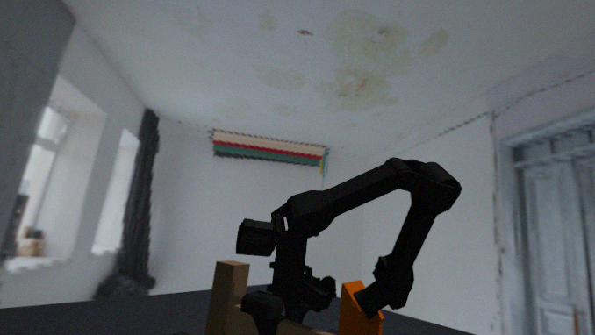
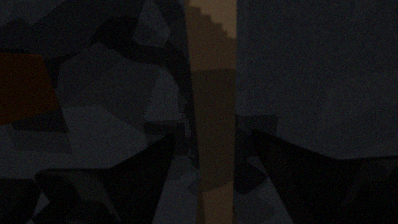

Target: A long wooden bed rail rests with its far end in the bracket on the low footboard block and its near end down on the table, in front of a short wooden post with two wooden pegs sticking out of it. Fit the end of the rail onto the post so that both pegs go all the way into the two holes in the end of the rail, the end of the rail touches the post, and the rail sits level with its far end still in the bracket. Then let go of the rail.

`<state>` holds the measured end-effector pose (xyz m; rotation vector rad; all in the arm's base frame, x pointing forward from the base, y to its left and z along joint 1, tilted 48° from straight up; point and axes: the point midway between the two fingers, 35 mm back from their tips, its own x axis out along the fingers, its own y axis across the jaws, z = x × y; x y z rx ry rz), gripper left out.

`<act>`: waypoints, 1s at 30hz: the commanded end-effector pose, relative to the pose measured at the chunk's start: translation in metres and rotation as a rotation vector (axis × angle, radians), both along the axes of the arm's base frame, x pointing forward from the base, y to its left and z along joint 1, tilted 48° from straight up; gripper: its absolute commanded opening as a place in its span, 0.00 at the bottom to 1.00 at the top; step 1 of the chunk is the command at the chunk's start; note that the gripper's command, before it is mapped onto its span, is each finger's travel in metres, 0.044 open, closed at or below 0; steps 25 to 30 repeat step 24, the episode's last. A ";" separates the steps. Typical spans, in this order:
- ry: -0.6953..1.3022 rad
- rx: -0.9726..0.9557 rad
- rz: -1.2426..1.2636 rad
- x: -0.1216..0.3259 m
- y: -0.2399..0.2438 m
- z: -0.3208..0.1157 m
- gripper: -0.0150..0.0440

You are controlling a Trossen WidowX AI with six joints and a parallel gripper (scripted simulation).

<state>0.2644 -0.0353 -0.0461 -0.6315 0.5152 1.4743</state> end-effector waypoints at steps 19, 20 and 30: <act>-0.005 -0.002 -0.001 -0.003 -0.002 0.042 1.00; -0.005 -0.002 -0.001 -0.003 -0.002 0.042 1.00; -0.005 -0.002 -0.001 -0.003 -0.002 0.042 1.00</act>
